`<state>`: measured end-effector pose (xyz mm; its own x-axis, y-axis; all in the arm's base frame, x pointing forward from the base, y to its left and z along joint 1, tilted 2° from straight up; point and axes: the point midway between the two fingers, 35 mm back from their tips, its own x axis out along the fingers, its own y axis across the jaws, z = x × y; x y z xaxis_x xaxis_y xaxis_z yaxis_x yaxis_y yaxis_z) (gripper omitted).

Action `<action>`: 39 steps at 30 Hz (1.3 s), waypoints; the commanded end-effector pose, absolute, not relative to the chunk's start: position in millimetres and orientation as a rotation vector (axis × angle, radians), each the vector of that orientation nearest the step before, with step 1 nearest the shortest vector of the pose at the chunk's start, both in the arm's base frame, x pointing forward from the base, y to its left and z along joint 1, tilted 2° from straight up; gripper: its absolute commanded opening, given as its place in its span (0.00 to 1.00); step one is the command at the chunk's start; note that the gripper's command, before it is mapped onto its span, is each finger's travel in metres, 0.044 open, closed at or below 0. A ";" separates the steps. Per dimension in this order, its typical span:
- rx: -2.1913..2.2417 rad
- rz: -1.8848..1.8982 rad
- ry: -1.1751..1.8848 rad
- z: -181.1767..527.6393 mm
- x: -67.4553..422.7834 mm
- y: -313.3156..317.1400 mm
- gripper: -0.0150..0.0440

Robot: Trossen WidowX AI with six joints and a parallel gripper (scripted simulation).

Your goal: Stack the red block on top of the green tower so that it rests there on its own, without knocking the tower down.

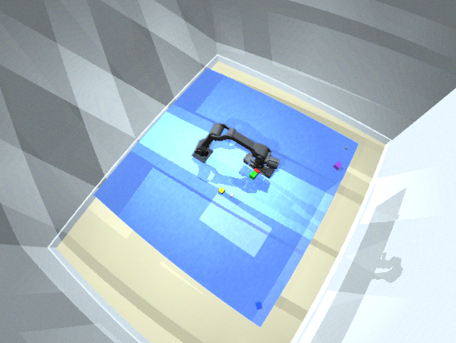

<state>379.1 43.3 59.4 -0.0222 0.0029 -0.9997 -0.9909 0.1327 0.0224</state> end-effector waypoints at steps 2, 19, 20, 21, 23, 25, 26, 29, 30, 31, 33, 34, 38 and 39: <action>-1.103 1.114 1.280 86.8 381.0 43.0 0.25; -1.103 1.114 1.280 148.7 381.5 43.1 0.25; -1.103 1.114 1.280 148.7 381.5 43.1 0.25; -1.104 1.118 1.274 144.5 382.0 43.8 0.25; -1.103 1.116 1.278 147.2 381.9 43.8 0.25; -1.103 1.114 1.280 148.7 381.9 43.8 0.25; -1.103 1.114 1.280 148.7 381.7 42.8 0.25; -1.104 1.114 1.281 148.8 378.6 28.6 0.25; -1.104 1.113 1.281 148.8 377.0 22.2 0.25; -1.105 1.113 1.282 148.8 375.3 16.0 0.25; -1.105 1.113 1.283 148.8 372.0 5.1 0.25; -1.105 1.113 1.283 148.7 371.1 2.3 0.25; -1.105 1.113 1.283 146.2 370.8 1.5 0.25; -1.105 1.113 1.283 143.0 370.9 1.6 0.25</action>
<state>372.7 1.5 148.7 -0.0055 -0.0005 -1.0000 -0.9887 0.1499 0.0054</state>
